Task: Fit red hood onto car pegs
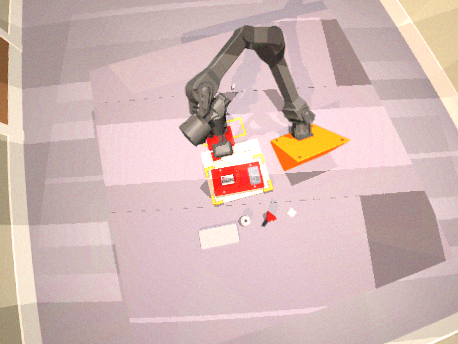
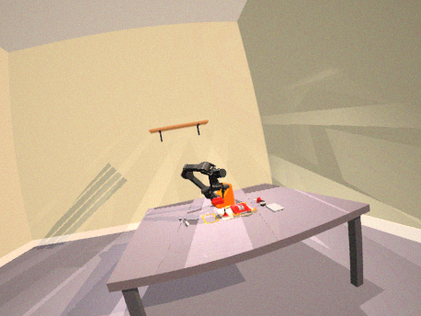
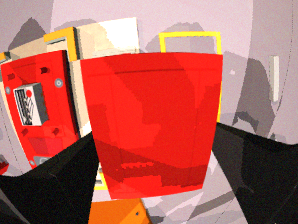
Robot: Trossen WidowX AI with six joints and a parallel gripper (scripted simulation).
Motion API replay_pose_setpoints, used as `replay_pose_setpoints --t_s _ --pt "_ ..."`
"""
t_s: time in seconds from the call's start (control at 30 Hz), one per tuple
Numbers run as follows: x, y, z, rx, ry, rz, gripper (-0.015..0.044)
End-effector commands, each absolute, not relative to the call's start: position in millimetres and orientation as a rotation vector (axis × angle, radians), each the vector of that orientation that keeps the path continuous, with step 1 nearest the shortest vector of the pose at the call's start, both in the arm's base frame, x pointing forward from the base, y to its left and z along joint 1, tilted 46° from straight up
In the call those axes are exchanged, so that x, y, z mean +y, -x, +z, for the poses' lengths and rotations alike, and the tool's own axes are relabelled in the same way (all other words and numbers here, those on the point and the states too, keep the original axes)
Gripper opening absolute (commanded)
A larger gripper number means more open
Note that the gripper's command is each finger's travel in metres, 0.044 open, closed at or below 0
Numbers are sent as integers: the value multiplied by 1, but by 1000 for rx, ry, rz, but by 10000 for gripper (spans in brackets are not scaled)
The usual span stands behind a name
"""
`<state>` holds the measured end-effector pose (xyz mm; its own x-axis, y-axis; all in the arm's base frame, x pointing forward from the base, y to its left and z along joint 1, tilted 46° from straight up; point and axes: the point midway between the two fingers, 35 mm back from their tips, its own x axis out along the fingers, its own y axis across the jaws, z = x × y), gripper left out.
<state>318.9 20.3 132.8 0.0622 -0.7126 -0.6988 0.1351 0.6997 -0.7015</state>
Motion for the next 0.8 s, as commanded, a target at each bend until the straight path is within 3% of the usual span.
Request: replay_pose_setpoints --t_s 0.0,0.77 --pt "35 -326 121 1365 516 -686 0" --pt "107 -341 48 1359 508 -701 0"
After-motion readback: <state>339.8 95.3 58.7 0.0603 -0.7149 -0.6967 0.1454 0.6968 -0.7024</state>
